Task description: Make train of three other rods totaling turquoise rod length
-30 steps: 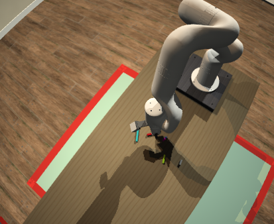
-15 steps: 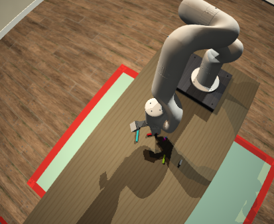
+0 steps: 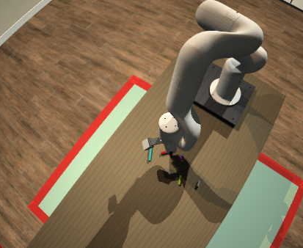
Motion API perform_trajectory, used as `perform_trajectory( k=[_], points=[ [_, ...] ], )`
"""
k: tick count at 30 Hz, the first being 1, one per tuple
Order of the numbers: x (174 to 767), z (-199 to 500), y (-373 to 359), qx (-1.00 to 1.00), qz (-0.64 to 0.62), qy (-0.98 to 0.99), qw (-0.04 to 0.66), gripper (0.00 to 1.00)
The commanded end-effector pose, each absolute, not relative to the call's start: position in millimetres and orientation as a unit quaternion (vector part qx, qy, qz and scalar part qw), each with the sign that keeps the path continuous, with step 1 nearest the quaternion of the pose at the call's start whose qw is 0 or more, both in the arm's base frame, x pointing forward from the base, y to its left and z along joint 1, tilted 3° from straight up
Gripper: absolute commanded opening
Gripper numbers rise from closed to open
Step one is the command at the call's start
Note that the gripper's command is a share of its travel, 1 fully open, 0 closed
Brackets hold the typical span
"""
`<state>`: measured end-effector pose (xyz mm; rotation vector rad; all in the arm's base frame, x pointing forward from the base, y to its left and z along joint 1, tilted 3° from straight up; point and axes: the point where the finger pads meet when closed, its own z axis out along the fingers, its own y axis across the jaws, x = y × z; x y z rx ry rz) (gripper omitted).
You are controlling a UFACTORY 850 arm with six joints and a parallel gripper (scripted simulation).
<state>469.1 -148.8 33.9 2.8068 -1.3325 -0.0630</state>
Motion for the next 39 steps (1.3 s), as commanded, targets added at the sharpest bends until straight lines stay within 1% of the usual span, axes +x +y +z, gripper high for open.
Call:
perform_trajectory(
  k=[1, 17, 39],
  points=[
    [470, 35, -149, 0.903, -0.019, -0.429, 0.017, 0.24],
    [470, 27, -149, 0.903, -0.019, -0.429, 0.017, 0.24],
    [468, -3, -149, 0.903, -0.019, -0.429, 0.017, 0.24]
  ],
)
